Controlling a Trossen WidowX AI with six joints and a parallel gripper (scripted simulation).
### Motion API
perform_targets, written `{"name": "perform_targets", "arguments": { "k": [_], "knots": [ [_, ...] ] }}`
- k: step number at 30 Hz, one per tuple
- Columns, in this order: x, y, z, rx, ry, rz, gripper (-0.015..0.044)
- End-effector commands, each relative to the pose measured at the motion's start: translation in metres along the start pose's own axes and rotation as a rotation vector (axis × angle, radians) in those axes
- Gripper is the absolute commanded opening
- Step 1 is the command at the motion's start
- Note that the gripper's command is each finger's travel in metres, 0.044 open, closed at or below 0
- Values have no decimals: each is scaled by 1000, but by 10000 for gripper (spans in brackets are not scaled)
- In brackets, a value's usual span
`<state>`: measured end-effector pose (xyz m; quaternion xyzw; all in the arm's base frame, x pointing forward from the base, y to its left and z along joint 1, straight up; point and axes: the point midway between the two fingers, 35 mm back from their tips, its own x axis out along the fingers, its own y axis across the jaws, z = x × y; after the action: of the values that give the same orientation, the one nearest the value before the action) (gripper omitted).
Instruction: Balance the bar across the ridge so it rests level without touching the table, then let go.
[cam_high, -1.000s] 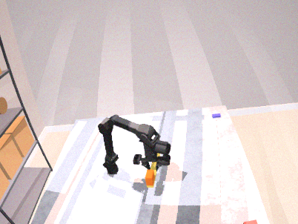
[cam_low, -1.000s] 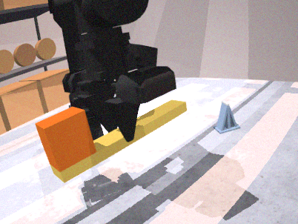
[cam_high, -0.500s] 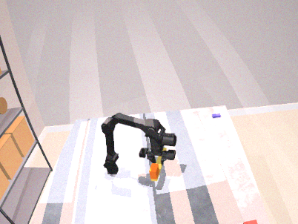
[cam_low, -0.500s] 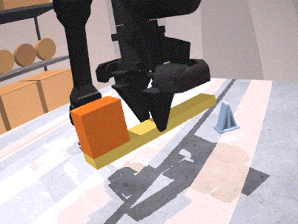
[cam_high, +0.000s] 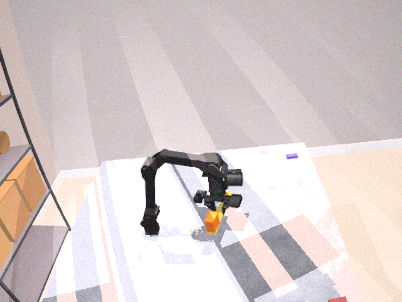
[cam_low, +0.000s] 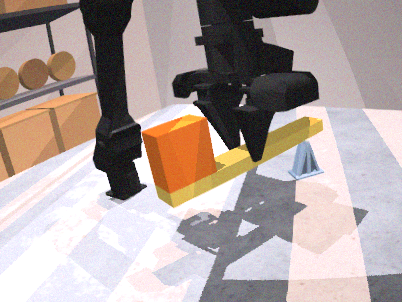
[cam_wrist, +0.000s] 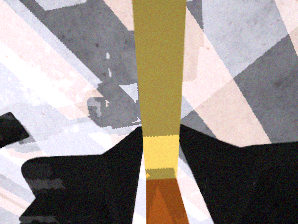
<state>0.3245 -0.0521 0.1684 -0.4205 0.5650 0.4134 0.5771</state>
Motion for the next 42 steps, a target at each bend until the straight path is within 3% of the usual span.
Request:
{"name": "perform_targets", "arguments": {
  "k": [1,42],
  "knots": [
    [-2,-2,17,29,3,-7,0],
    [-4,30,162,268,-9,-4,0]
  ]
}}
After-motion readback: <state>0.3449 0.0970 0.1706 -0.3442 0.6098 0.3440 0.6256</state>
